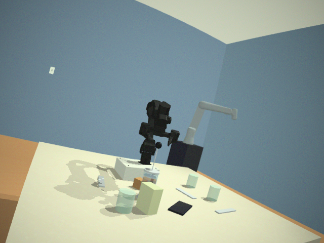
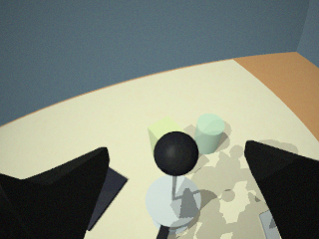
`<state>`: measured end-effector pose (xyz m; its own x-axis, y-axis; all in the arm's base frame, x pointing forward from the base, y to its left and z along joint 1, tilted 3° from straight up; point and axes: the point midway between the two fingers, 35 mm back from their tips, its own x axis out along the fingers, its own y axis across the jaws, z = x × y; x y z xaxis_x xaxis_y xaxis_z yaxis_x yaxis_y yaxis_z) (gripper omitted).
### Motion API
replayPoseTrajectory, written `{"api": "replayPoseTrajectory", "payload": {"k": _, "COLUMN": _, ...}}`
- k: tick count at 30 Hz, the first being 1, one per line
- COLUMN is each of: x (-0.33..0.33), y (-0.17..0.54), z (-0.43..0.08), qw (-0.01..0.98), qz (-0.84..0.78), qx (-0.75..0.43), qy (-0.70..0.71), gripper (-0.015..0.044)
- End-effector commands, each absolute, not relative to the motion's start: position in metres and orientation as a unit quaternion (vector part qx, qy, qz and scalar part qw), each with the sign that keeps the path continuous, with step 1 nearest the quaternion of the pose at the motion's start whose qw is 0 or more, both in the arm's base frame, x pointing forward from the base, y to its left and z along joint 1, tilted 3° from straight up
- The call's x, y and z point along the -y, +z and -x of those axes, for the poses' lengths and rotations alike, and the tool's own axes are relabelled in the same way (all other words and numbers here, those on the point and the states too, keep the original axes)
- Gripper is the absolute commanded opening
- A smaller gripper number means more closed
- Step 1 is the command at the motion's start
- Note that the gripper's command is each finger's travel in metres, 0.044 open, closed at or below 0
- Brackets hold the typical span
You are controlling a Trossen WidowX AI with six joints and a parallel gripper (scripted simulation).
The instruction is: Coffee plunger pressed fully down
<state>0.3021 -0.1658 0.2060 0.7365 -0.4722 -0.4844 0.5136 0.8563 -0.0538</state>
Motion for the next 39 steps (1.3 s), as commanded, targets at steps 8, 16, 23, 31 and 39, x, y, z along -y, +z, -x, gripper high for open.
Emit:
{"api": "replayPoseTrajectory", "payload": {"k": 8, "x": 0.171, "y": 0.199, "z": -0.312, "qw": 0.932, "qz": -0.041, "qx": -0.248, "qy": -0.261, "gripper": 0.0414}}
{"api": "replayPoseTrajectory", "payload": {"k": 16, "x": 0.171, "y": 0.199, "z": -0.312, "qw": 0.932, "qz": -0.041, "qx": -0.248, "qy": -0.261, "gripper": 0.0204}}
{"api": "replayPoseTrajectory", "payload": {"k": 23, "x": 0.171, "y": 0.199, "z": -0.312, "qw": 0.932, "qz": -0.041, "qx": -0.248, "qy": -0.261, "gripper": 0.0124}}
{"api": "replayPoseTrajectory", "payload": {"k": 31, "x": 0.171, "y": 0.197, "z": -0.312, "qw": 0.932, "qz": -0.041, "qx": -0.248, "qy": -0.261, "gripper": 0.0124}}
{"api": "replayPoseTrajectory", "payload": {"k": 39, "x": 0.173, "y": 0.185, "z": -0.314, "qw": 0.932, "qz": -0.041, "qx": -0.248, "qy": -0.261, "gripper": 0.0124}}
